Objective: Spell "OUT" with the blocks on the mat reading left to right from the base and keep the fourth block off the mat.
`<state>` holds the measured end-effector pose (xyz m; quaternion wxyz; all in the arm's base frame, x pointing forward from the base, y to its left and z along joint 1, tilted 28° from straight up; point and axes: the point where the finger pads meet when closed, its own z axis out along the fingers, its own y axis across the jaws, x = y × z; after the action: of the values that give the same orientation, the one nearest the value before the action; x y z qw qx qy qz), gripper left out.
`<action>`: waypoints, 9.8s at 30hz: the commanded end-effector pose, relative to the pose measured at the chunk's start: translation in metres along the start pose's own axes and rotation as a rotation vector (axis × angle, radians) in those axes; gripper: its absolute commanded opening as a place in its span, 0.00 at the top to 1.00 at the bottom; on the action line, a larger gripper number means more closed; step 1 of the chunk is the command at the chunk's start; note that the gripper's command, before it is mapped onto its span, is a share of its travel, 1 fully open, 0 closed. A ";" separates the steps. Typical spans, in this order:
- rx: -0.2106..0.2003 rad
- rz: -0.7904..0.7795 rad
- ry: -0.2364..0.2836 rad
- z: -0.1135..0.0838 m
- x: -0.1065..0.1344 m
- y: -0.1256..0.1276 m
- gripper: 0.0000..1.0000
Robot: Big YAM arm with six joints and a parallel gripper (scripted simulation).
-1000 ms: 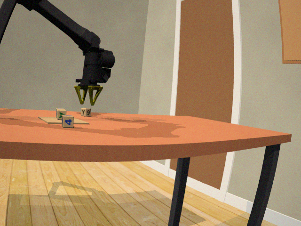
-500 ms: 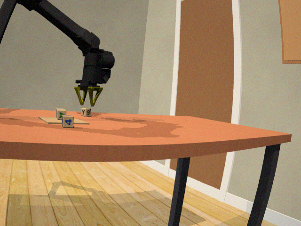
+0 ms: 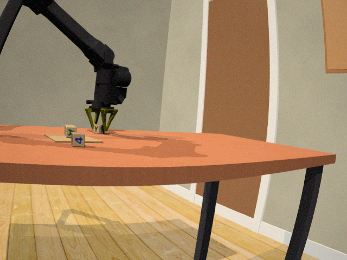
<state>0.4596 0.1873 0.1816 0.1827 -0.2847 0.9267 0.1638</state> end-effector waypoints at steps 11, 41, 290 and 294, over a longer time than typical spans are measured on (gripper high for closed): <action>-0.002 -0.010 -0.012 0.008 -0.012 0.005 0.36; -0.002 -0.011 -0.012 0.008 -0.012 0.005 0.75; 0.008 2.088 0.004 0.004 0.228 -0.139 0.63; 0.008 2.088 0.004 0.004 0.228 -0.139 0.63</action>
<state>0.3622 -0.0310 0.0537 -0.0513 0.6630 0.7079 0.2380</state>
